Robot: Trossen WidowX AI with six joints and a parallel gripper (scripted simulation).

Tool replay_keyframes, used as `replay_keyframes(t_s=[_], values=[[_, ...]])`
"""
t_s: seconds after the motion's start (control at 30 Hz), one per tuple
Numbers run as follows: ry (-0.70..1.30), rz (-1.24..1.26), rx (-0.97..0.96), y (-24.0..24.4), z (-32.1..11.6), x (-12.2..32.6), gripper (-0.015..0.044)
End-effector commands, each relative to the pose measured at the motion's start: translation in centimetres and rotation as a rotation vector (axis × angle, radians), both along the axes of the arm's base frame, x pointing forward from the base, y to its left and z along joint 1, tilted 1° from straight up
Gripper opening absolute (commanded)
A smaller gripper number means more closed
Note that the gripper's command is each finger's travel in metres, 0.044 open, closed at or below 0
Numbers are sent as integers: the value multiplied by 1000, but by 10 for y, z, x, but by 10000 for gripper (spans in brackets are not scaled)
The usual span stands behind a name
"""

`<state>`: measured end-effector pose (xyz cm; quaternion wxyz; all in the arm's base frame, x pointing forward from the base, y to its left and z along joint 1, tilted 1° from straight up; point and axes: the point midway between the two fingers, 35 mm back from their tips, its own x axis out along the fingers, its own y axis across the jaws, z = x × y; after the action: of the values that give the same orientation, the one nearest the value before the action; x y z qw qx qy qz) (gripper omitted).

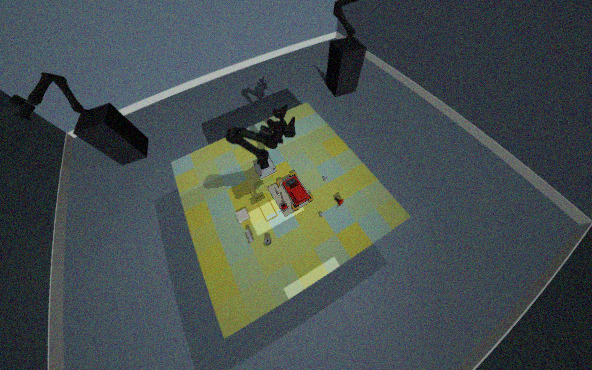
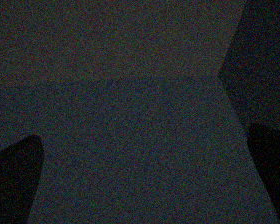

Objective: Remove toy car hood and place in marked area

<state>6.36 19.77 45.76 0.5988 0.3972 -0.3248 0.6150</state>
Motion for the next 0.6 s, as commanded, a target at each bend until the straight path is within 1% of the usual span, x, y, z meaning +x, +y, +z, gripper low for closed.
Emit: replay_keyframes(t_s=[0.0, 0.3, 0.57], values=[[3, -2, -5, 1, 0, 1, 440], [147, -119, -271, 61, -17, 60, 440], [307, -228, -538, 104, -53, 121, 440]])
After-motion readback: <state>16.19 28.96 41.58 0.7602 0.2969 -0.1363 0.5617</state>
